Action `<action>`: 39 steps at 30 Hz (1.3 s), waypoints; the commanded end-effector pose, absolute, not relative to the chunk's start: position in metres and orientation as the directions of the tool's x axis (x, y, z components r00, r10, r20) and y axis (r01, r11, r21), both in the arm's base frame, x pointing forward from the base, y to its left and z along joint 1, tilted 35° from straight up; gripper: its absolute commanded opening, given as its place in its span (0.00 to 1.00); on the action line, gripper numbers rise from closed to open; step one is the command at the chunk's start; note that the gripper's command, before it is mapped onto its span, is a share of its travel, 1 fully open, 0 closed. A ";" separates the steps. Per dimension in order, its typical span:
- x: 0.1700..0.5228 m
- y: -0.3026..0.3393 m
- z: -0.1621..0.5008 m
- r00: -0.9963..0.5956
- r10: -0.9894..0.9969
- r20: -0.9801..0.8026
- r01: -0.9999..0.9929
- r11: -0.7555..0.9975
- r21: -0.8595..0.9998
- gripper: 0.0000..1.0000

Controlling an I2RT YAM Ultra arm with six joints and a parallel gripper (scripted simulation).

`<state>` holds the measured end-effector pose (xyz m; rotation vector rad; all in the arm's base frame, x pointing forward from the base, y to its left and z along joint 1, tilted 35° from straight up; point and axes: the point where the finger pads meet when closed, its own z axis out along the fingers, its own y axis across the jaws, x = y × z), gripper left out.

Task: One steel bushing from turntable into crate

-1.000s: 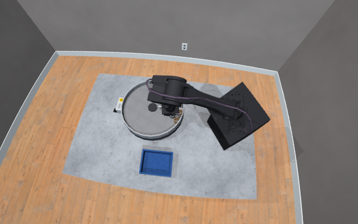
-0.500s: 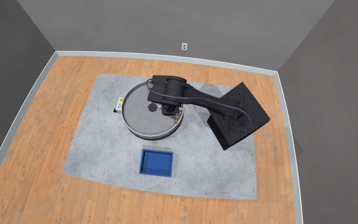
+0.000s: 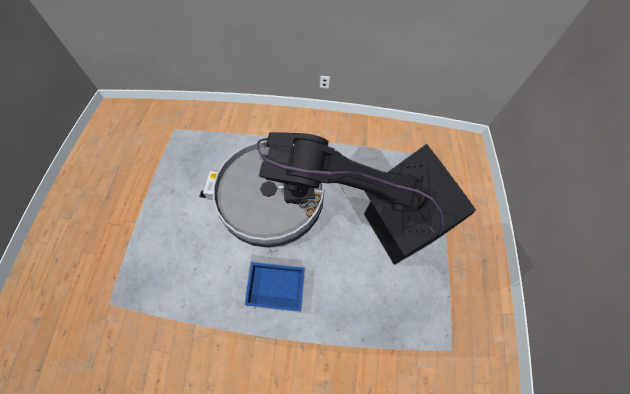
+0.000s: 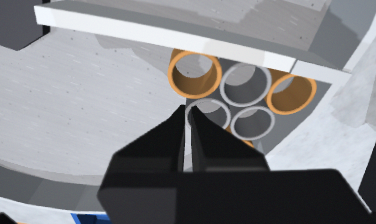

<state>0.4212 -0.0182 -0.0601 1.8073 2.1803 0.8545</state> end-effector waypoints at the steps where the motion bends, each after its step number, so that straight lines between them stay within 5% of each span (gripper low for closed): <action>1: 0.430 -0.028 -0.050 -0.225 0.955 0.193 0.831 0.085 0.550 0.00; 39: 0.409 -0.030 -0.046 -0.226 0.952 0.204 0.845 0.087 0.528 0.00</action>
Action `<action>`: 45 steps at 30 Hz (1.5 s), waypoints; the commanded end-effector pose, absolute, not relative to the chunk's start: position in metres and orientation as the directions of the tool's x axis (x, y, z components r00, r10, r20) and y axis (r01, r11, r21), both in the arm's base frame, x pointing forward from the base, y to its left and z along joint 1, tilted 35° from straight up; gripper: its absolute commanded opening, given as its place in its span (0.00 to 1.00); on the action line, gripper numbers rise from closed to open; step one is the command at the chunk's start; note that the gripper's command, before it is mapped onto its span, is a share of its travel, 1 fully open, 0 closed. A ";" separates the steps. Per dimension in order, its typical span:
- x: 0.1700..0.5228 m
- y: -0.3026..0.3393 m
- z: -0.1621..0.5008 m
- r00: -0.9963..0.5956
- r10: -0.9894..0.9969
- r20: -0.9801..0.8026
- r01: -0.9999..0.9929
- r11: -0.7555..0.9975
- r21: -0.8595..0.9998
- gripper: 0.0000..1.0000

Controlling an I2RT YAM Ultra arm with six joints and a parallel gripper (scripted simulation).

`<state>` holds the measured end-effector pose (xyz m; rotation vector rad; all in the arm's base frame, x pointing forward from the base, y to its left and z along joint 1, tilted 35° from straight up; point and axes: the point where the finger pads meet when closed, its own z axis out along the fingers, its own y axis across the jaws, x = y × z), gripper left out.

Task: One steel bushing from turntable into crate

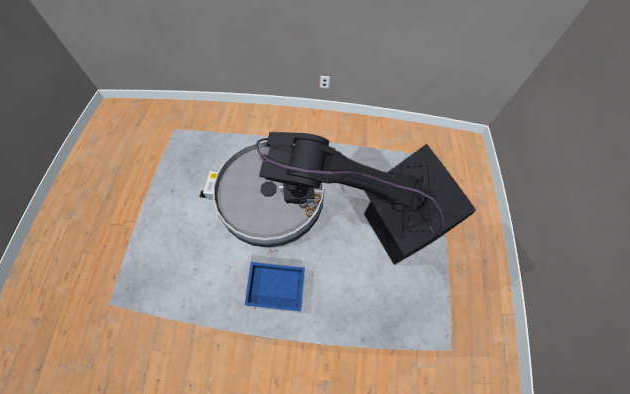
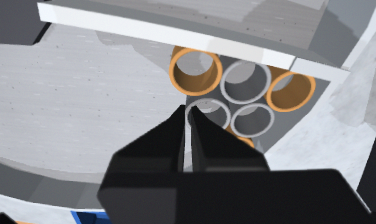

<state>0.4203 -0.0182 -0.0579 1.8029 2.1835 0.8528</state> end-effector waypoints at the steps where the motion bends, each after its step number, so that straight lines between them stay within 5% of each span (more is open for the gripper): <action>1: 0.409 -0.030 -0.046 -0.226 0.952 0.204 0.845 0.087 0.528 0.00; 45: 0.384 -0.043 -0.005 -0.227 0.951 0.209 0.844 0.086 0.529 0.00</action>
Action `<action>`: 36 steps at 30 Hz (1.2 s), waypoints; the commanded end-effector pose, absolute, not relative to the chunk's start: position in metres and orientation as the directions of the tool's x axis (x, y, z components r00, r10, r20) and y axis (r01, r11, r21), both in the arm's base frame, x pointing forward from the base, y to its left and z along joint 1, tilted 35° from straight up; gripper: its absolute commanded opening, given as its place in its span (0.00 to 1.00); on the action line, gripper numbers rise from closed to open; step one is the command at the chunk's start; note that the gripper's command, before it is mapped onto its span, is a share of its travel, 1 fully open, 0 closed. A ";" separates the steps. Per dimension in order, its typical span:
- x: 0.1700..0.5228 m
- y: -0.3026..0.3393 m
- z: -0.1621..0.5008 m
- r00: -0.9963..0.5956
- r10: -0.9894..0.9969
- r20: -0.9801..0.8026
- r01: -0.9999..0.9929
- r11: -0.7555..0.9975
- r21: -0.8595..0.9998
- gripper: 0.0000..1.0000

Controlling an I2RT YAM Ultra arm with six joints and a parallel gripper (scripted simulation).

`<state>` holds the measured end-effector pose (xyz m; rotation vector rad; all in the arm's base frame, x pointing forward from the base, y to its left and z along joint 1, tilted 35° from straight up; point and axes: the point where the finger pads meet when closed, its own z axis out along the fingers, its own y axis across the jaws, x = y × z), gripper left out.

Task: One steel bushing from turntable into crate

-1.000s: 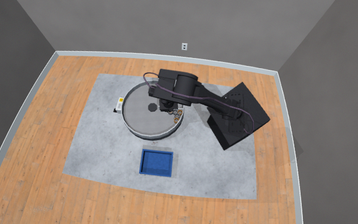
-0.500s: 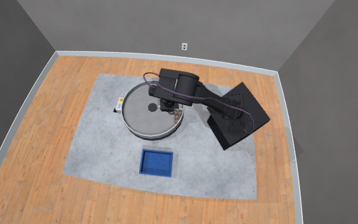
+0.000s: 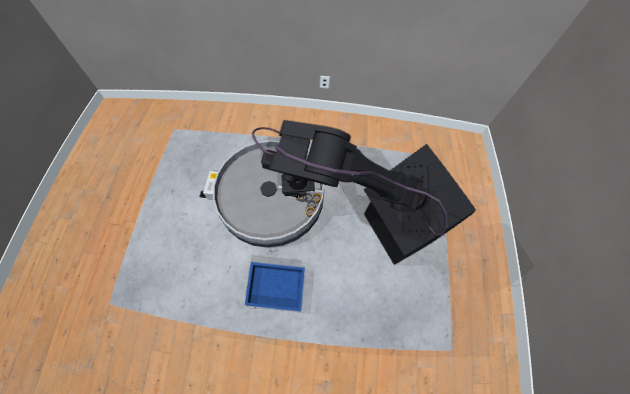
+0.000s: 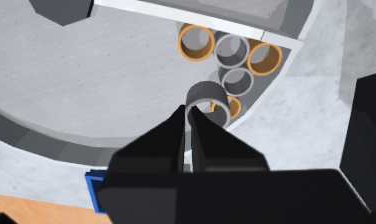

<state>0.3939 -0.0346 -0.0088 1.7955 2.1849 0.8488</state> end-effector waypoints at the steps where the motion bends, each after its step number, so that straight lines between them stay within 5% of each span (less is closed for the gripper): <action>1: 0.384 -0.043 -0.005 -0.227 0.951 0.209 0.844 0.086 0.529 0.00; 15: 0.385 -0.042 -0.005 -0.212 0.955 0.209 0.849 0.074 0.524 0.00; 36: 0.409 0.072 0.055 -0.241 0.950 0.198 0.822 0.091 0.563 0.00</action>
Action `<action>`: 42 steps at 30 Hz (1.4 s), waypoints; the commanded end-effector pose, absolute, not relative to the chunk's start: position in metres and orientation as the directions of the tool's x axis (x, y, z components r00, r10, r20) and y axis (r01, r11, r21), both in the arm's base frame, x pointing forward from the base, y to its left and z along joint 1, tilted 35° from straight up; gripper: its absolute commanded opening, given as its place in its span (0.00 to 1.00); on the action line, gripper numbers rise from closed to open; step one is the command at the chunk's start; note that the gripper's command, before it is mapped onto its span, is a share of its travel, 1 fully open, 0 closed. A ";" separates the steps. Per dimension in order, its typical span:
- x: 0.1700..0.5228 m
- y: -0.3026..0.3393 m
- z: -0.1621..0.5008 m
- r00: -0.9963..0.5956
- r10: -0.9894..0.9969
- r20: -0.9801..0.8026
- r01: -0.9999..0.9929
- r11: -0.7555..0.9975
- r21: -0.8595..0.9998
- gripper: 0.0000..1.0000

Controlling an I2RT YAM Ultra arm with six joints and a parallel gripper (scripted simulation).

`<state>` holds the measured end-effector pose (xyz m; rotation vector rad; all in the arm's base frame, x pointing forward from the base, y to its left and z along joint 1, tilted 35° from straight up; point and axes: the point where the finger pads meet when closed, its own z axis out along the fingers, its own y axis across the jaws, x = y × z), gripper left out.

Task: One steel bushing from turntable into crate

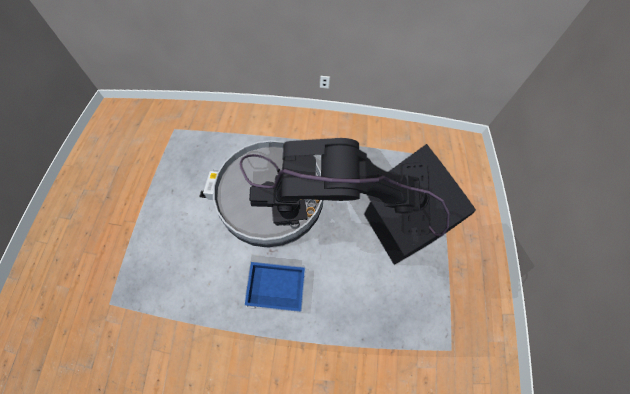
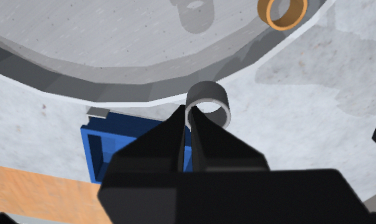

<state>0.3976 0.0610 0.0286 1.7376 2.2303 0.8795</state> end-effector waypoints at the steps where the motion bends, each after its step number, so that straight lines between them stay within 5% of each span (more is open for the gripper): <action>1: 0.409 0.081 0.059 -0.241 0.950 0.200 0.822 0.090 0.563 0.00; 21: 0.418 0.231 0.109 -0.236 0.949 0.207 0.839 0.091 0.537 0.00; 42: 0.422 0.247 0.124 -0.232 0.950 0.210 0.832 0.082 0.549 0.00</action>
